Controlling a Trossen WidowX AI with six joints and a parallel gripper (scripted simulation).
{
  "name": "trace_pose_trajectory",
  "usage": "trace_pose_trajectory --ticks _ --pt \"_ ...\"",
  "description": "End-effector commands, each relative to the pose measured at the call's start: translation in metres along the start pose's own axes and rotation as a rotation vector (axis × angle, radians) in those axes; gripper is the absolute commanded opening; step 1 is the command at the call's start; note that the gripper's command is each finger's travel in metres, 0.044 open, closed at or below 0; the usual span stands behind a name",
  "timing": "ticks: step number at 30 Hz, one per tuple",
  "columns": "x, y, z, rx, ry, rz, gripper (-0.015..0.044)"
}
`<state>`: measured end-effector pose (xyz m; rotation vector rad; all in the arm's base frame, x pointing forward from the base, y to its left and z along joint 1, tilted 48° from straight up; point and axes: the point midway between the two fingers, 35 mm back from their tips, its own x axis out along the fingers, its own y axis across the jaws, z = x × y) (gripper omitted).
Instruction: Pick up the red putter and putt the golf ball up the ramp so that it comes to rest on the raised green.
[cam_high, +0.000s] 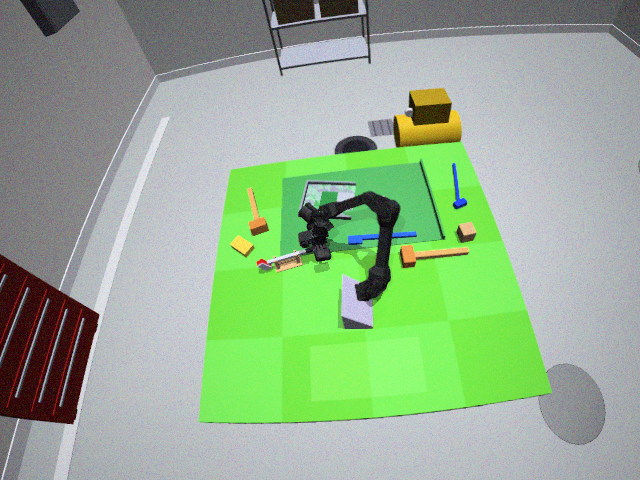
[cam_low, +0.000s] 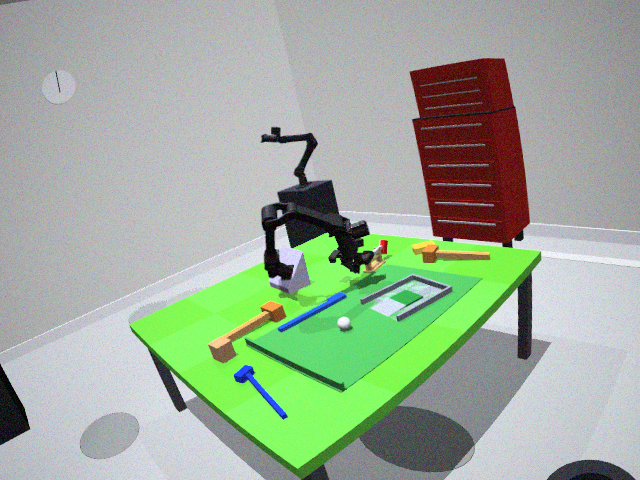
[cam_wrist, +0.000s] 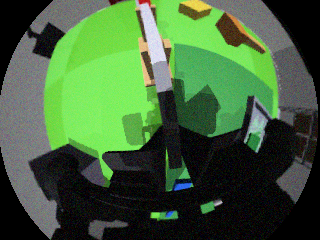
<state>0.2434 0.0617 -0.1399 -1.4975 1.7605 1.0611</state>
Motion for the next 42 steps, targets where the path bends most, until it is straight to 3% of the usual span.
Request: trace_pose_trajectory --ticks 1,16,21,42 --pt "-0.006 -0.002 0.002 0.0 -0.001 -0.002 0.0" --pt "-0.093 0.0 0.026 -0.001 -0.004 0.0 0.0" --pt "-0.097 0.0 0.027 -0.001 -0.004 0.001 0.0" --pt "-0.148 -0.013 -0.111 0.867 0.083 -0.085 0.0"
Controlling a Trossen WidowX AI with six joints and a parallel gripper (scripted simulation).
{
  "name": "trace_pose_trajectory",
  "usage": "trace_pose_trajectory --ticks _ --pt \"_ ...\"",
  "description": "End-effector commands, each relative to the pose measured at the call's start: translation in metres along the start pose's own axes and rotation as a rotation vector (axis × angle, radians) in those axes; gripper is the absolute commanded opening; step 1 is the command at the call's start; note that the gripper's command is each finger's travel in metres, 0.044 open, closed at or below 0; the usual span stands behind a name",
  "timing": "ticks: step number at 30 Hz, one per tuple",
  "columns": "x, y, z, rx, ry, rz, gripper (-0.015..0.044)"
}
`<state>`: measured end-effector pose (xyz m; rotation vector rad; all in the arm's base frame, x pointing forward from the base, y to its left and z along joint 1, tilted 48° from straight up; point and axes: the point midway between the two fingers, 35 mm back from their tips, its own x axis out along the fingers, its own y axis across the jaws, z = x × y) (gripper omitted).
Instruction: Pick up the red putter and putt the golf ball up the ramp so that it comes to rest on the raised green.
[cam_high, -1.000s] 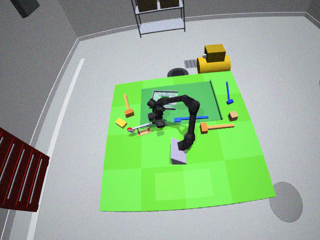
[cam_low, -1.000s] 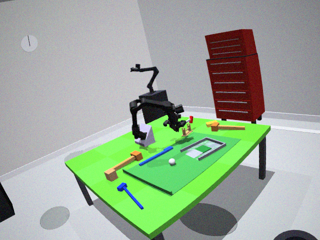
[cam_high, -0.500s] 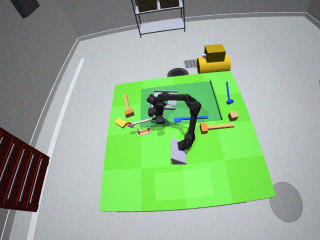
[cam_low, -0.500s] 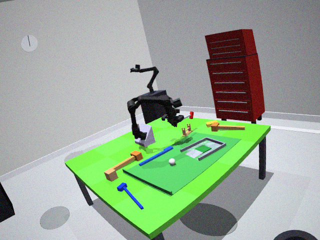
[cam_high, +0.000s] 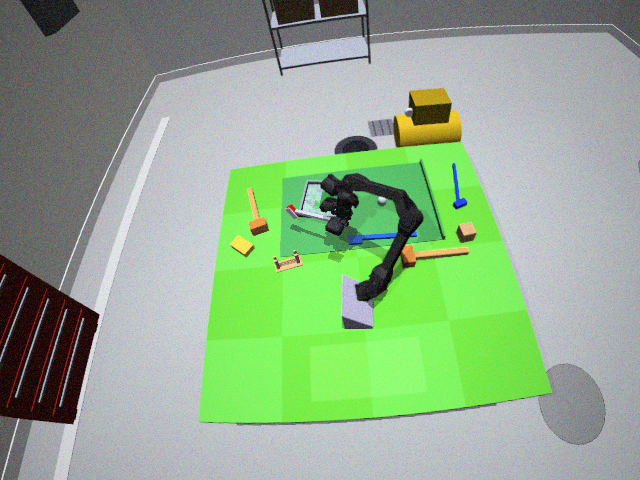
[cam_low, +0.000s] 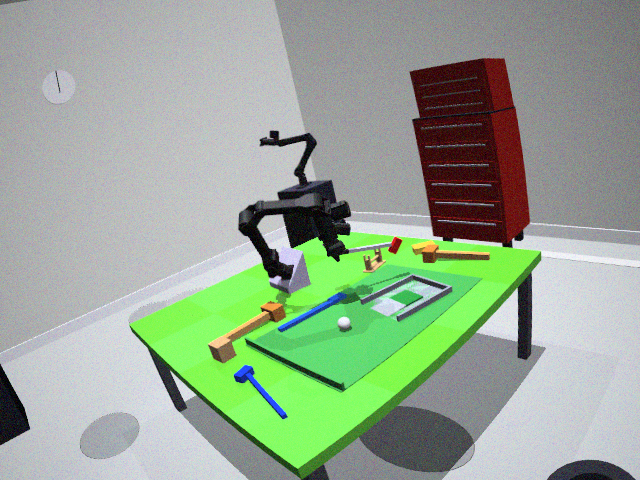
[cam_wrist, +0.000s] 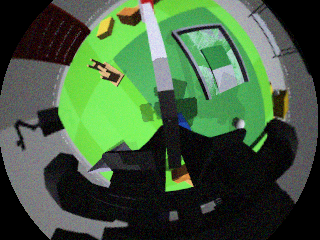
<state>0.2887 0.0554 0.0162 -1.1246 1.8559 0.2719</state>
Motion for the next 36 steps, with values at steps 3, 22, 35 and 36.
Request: trace_pose_trajectory --ticks 3,22,35,36 --pt "-0.015 -0.028 -0.038 0.285 0.01 -0.037 0.0" --pt "-0.042 -0.082 -0.172 1.138 0.055 -0.172 0.0" --pt "-0.034 -0.085 -0.184 1.219 0.06 -0.186 0.0" --pt "-0.03 -0.085 -0.184 1.225 0.061 -0.186 0.0"
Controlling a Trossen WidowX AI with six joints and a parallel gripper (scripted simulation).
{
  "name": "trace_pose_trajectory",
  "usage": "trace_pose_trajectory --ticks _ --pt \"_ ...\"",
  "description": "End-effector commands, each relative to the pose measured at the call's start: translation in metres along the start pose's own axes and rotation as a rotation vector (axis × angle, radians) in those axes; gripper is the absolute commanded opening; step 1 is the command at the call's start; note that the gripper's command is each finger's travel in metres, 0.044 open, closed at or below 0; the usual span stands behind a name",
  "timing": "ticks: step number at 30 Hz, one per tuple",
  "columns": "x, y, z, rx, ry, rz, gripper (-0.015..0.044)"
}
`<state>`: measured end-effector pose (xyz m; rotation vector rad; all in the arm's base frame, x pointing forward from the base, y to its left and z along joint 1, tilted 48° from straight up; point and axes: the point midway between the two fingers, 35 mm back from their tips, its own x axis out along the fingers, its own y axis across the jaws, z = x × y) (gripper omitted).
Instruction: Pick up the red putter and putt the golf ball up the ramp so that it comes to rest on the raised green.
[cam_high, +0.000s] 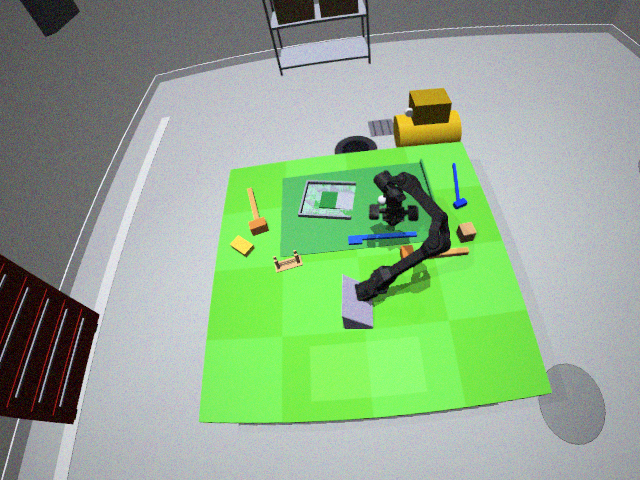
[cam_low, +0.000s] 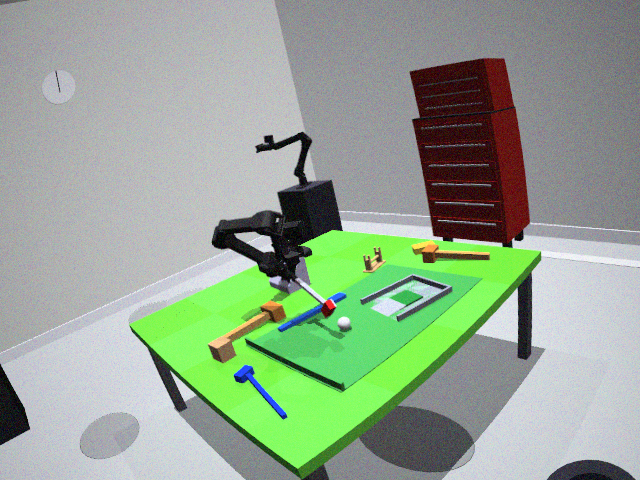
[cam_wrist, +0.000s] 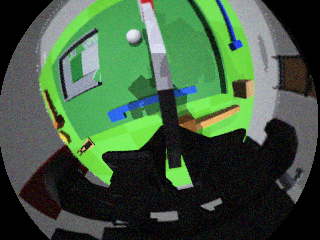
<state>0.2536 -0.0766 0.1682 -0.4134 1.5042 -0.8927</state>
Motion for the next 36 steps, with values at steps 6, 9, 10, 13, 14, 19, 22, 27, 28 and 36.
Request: trace_pose_trajectory --ticks 6,9,10,13,14,19,22,27,28,36 --pt "0.031 -0.002 -0.001 0.056 0.004 -0.011 0.0" --pt "0.034 -0.002 -0.001 0.06 0.005 -0.012 0.0" --pt "0.035 -0.002 -0.001 0.06 0.005 -0.012 0.0" --pt "0.038 -0.002 -0.001 0.06 0.005 -0.012 0.0" --pt "0.039 -0.002 -0.001 0.06 0.005 -0.012 0.0" --pt "0.047 -0.002 -0.001 0.06 0.005 -0.012 0.0" --pt "0.052 -0.002 -0.001 0.06 0.005 -0.012 0.0" --pt "0.06 -0.002 -0.001 0.061 0.004 -0.013 0.0" --pt "0.061 -0.002 -0.001 0.061 0.004 -0.013 0.0" --pt "0.06 -0.002 -0.001 0.065 0.014 -0.01 0.0"
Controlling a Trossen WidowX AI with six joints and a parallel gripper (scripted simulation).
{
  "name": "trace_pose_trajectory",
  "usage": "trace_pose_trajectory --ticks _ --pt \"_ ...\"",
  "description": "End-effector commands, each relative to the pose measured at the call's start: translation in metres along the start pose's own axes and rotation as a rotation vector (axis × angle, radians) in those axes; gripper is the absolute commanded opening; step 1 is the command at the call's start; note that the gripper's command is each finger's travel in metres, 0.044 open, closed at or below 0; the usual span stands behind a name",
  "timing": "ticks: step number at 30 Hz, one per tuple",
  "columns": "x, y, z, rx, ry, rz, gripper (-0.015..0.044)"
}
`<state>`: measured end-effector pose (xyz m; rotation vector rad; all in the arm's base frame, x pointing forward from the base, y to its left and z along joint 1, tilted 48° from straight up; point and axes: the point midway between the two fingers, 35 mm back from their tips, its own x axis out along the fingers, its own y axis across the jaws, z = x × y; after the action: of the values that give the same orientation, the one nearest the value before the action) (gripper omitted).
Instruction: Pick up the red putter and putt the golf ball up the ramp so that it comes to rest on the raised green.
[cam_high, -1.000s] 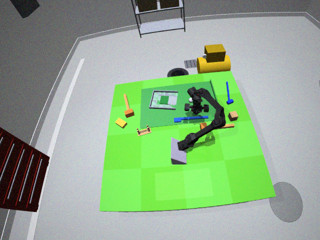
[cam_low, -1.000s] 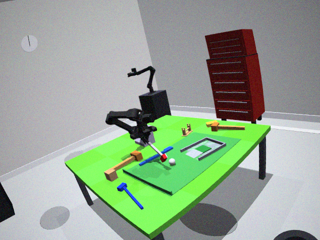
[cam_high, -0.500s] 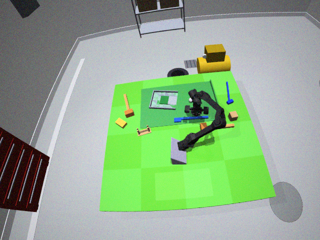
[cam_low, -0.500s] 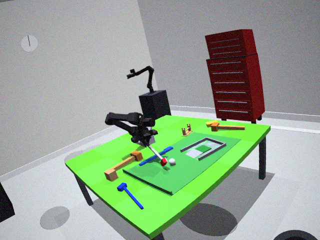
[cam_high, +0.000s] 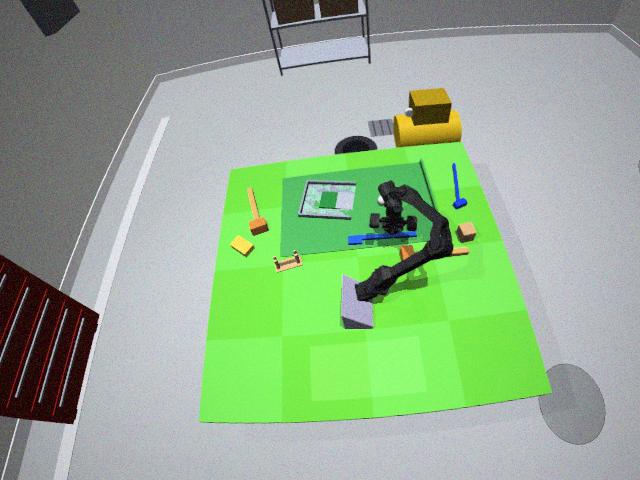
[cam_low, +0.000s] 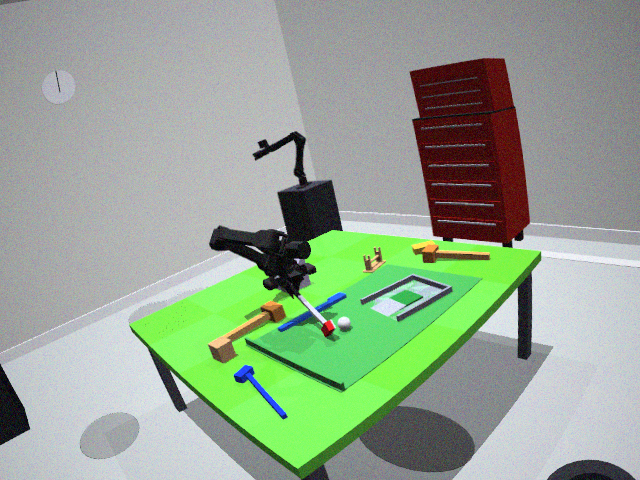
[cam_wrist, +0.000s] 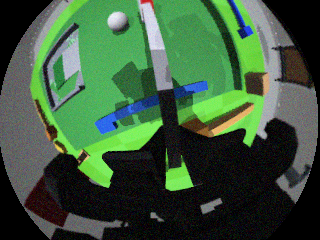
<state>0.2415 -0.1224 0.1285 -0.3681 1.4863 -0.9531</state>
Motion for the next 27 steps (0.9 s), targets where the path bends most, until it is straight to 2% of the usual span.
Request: trace_pose_trajectory --ticks 1,12,21,23,27 --pt "-0.001 0.001 0.001 0.001 -0.004 0.001 0.0" --pt "0.002 -0.029 0.001 -0.003 -0.013 -0.003 0.0" --pt "0.003 -0.027 0.0 -0.006 -0.006 -0.002 0.0" --pt "0.003 -0.018 0.002 -0.006 -0.007 0.001 0.0" --pt "0.002 0.035 0.007 -0.006 -0.009 0.011 0.0"
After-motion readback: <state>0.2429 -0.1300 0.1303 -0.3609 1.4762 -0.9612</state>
